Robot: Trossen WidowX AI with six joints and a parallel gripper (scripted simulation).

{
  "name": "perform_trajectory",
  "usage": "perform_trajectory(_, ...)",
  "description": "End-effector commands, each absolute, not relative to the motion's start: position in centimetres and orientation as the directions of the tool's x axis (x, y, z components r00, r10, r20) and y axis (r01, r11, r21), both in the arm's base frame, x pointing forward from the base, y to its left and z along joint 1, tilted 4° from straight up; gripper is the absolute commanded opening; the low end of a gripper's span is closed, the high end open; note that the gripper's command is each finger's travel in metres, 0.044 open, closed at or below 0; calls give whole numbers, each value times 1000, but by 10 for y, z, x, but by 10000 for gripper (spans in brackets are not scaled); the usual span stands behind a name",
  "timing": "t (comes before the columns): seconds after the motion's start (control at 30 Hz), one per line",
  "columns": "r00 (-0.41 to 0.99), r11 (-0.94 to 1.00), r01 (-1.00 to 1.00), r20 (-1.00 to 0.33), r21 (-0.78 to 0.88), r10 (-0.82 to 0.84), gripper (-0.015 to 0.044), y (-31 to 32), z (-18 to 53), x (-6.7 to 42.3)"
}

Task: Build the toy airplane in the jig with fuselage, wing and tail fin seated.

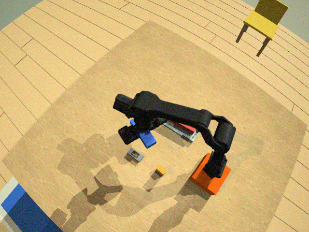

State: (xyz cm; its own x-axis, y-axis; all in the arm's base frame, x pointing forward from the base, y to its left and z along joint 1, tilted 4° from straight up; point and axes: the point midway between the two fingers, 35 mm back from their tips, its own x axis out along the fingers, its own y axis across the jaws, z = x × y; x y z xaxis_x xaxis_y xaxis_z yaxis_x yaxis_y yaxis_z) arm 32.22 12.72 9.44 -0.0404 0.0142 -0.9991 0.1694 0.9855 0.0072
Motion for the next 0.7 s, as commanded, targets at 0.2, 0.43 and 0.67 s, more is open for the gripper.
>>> perform_trajectory(0.2, -34, 943, 332, -999, -3, 9, 0, 96, 90, 328)
perform_trajectory(0.43, -33, 895, 445, -999, -9, 7, 0, 74, 85, 330)
perform_trajectory(0.67, -33, 833, 554, -999, -14, 5, 0, 51, 81, 330)
